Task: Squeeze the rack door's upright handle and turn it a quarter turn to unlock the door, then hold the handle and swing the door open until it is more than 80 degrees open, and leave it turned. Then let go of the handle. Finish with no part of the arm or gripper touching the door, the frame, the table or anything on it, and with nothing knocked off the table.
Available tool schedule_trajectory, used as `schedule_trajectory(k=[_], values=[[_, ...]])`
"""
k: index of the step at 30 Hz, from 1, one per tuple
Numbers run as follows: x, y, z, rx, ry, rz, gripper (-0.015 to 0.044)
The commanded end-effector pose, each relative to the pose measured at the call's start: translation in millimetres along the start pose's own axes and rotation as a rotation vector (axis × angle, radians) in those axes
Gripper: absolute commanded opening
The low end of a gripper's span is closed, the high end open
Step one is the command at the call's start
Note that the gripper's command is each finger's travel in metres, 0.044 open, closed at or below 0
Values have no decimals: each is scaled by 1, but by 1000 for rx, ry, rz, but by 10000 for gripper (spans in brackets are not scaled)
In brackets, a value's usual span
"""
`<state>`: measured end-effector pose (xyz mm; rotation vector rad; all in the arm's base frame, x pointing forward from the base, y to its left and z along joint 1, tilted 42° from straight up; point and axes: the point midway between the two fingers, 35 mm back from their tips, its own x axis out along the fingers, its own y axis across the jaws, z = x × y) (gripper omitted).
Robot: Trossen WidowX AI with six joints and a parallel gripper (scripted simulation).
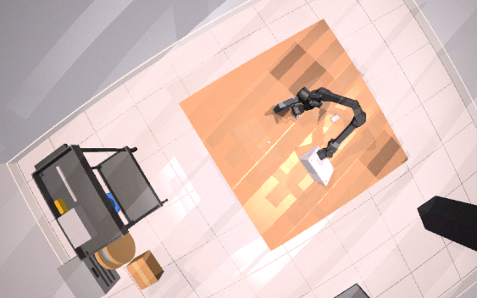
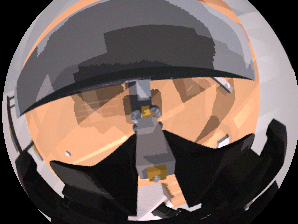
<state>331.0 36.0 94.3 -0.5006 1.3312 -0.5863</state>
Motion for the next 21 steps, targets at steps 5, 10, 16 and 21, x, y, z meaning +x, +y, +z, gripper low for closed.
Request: schedule_trajectory(k=[5,10,16,21], values=[[0,0,0,-4,-1,0,11],[0,0,0,118,-1,0,11],[0,0,0,414,-1,0,11],[0,0,0,660,-1,0,11]])
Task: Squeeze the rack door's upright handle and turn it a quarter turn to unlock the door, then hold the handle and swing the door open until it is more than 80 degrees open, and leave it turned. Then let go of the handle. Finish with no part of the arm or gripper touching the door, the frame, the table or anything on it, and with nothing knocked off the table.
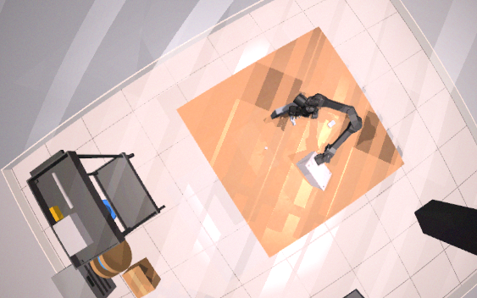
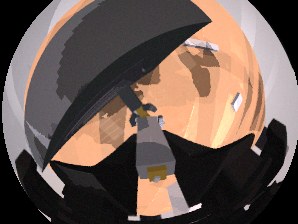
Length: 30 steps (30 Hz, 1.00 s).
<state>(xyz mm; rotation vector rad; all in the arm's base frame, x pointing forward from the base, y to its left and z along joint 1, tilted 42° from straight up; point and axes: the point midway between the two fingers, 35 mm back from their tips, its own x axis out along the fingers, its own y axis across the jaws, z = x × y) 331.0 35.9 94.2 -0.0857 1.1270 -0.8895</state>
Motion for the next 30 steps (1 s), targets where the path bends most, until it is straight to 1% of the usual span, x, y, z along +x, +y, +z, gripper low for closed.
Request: schedule_trajectory(k=[1,24,26,30], values=[[0,0,0,203,-1,0,11],[0,0,0,1337,-1,0,11],[0,0,0,1401,-1,0,11],[0,0,0,1410,-1,0,11]])
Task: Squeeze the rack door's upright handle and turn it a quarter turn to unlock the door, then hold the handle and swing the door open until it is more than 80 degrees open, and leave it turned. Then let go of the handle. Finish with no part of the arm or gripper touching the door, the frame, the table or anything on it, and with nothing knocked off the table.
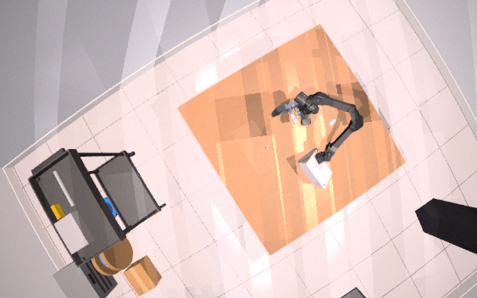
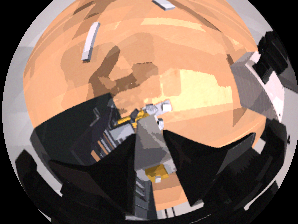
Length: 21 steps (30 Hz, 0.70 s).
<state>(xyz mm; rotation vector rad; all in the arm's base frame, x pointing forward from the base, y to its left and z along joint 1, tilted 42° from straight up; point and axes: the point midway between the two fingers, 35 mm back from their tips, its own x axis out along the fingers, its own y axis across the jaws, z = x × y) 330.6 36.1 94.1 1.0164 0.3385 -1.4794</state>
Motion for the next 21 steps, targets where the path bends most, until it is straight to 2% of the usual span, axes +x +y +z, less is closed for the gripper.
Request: schedule_trajectory(k=[1,6,16,21], values=[[1,0,0,56,1,0,11],[1,0,0,56,1,0,11],[1,0,0,56,1,0,274],[1,0,0,-68,1,0,284]])
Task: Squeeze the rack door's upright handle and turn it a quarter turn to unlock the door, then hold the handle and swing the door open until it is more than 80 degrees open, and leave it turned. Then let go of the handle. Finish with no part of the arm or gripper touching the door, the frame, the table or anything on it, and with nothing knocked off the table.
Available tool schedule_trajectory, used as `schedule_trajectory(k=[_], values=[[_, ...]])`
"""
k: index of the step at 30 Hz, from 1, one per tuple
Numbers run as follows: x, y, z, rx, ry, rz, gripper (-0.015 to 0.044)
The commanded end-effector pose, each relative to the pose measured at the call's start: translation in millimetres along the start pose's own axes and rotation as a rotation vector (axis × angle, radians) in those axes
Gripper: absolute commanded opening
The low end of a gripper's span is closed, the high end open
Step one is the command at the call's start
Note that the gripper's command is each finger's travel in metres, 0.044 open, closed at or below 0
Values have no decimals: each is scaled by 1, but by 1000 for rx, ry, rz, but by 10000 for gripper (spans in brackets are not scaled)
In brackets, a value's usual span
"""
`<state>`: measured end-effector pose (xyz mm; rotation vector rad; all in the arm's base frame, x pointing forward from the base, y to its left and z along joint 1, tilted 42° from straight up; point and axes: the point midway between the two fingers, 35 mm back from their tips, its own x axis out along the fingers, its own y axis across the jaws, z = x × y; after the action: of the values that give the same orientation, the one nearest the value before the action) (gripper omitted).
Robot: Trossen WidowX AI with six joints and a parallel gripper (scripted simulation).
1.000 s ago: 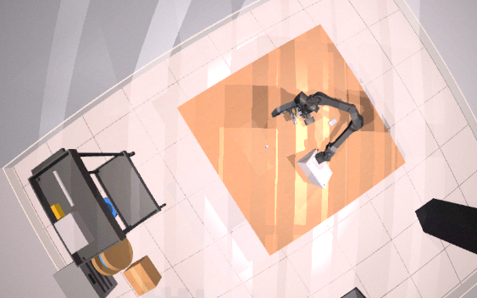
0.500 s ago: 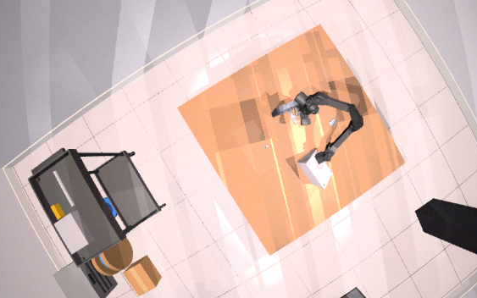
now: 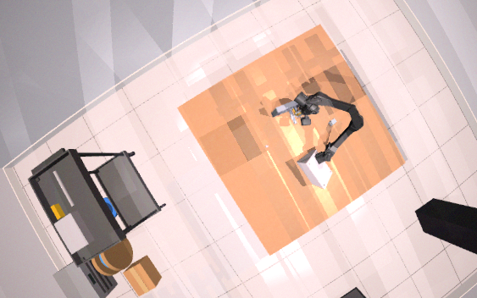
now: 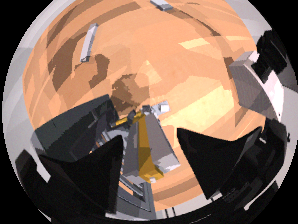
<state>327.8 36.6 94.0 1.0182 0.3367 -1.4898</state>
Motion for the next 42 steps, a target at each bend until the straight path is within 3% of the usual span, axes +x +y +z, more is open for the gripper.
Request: schedule_trajectory(k=[1,42], values=[[1,3,-1,-123,3,9,284],[1,3,-1,-2154,-7,9,284]])
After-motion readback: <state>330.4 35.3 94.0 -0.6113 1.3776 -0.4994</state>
